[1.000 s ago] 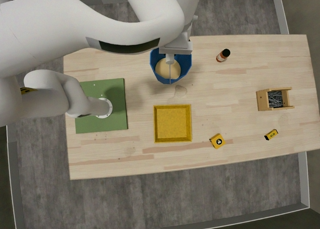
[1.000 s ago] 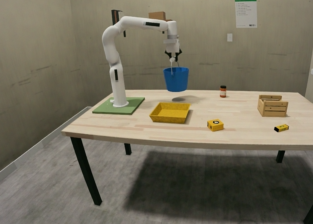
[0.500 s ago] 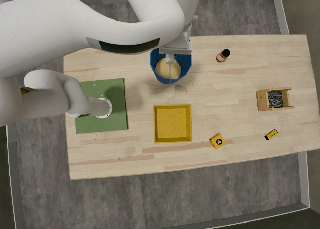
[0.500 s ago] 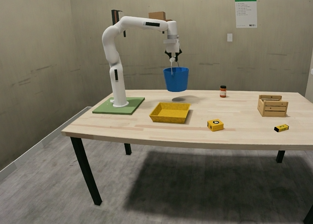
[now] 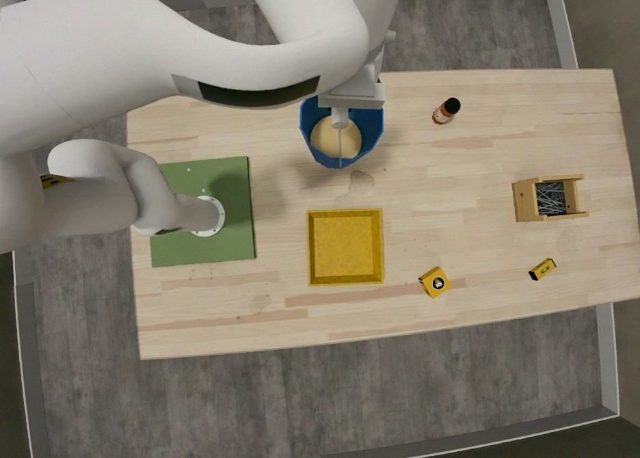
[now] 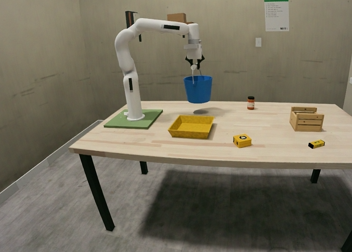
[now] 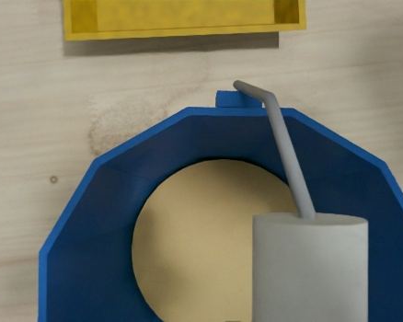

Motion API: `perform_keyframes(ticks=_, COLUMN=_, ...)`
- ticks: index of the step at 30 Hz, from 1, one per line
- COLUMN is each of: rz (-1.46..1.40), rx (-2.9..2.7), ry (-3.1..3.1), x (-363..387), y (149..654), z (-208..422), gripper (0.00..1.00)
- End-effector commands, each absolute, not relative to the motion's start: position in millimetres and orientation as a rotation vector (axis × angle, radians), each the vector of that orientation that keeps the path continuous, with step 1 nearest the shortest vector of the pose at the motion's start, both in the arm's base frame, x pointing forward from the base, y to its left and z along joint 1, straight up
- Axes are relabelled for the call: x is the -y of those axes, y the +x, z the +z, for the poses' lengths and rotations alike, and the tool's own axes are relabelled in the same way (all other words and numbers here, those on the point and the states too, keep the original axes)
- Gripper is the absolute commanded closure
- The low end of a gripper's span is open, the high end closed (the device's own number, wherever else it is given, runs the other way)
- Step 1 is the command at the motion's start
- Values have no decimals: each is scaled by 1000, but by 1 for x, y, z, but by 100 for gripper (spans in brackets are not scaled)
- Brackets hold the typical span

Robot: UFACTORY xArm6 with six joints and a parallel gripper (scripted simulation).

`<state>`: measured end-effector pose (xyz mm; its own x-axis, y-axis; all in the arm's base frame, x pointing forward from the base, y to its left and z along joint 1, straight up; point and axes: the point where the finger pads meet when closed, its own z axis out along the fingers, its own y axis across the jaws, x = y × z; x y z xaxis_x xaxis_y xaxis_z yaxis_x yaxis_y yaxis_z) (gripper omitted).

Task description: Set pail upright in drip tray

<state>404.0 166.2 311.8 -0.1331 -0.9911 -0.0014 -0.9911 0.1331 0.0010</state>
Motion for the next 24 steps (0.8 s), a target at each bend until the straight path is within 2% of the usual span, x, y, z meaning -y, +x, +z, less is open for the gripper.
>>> perform_keyframes(ticks=1, rz=0, rx=-2361, ry=-2065, x=-166, y=405, z=314, gripper=100)
perform_keyframes(ticks=24, rz=0, rx=-2361, ry=-2065, x=-156, y=405, z=314, gripper=100)
